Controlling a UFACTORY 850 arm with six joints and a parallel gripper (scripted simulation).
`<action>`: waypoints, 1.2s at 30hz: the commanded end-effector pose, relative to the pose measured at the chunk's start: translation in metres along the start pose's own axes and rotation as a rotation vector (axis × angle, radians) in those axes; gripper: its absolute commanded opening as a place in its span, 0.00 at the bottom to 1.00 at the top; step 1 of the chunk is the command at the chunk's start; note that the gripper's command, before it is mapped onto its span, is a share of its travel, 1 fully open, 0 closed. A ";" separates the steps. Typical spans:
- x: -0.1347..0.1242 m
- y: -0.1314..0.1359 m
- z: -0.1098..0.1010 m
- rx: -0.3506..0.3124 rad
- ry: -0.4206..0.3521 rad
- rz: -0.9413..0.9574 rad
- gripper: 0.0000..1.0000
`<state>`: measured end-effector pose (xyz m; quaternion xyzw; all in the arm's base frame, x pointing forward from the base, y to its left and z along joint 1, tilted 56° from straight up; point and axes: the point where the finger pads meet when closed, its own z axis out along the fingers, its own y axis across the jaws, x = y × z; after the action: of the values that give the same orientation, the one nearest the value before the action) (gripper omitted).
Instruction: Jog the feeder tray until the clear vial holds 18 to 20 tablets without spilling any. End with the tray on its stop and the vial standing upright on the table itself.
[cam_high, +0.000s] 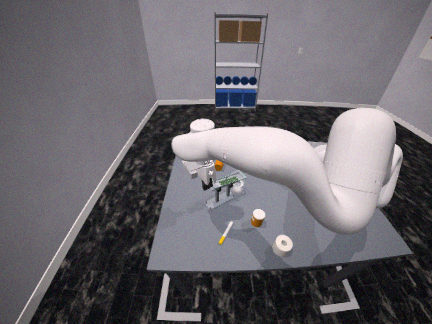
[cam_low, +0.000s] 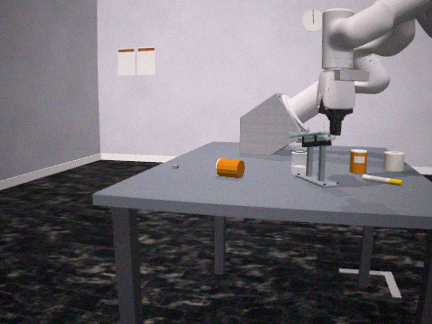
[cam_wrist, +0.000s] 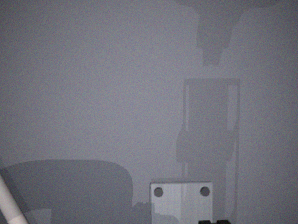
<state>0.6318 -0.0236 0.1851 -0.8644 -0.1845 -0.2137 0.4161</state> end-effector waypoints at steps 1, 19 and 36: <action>0.012 0.000 -0.002 0.000 -0.001 0.001 0.00; 0.027 0.000 -0.005 0.000 -0.001 0.001 0.00; -0.003 0.000 0.000 0.000 -0.001 0.001 0.00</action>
<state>0.6317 -0.0236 0.1850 -0.8643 -0.1845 -0.2138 0.4162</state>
